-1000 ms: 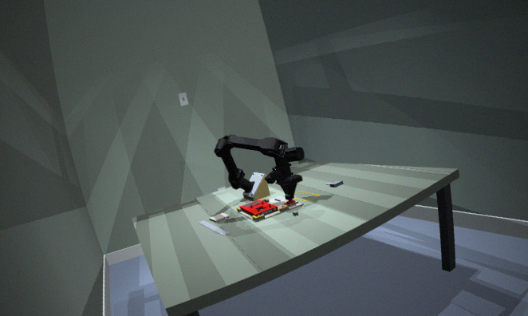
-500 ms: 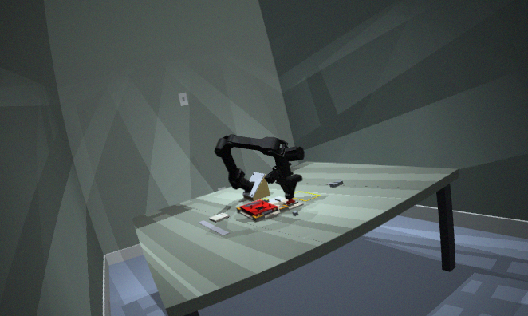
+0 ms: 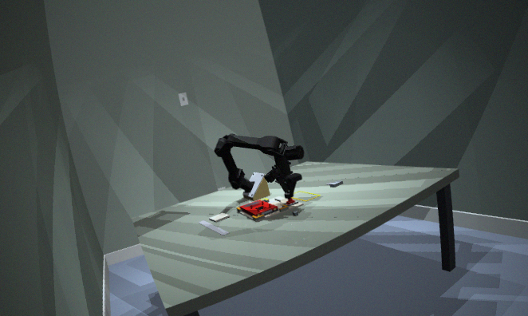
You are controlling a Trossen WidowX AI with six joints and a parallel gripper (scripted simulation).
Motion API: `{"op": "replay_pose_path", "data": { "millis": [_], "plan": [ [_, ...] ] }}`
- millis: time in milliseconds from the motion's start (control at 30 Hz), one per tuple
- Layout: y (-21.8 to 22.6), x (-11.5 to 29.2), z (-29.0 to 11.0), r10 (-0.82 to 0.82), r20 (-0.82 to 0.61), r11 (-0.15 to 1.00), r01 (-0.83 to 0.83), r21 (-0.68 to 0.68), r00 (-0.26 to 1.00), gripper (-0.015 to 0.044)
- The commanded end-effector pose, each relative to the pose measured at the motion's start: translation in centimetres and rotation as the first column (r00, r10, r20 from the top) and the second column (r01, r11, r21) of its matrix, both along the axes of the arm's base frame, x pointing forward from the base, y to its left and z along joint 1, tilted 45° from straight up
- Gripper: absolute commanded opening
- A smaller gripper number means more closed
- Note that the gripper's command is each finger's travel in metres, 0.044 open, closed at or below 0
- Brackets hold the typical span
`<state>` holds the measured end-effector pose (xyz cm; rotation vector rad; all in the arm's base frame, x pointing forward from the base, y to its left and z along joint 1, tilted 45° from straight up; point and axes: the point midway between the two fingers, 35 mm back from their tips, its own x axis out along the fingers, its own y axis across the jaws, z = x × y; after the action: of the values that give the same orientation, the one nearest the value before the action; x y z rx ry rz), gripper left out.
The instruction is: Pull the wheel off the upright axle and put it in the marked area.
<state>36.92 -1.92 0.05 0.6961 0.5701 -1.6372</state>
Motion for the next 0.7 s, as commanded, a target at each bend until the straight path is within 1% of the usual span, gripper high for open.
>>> {"op": "replay_pose_path", "data": {
  "millis": [0, 667],
  "plan": [
    [0.36, 0.10, 0.21, 0.004, 0.006, 1.000, -0.004, 0.000, 1.000, 0.0000],
    [0.82, 0.18, 0.68, 0.006, 0.007, 1.000, -0.006, 0.000, 1.000, 0.0000]
  ]
}}
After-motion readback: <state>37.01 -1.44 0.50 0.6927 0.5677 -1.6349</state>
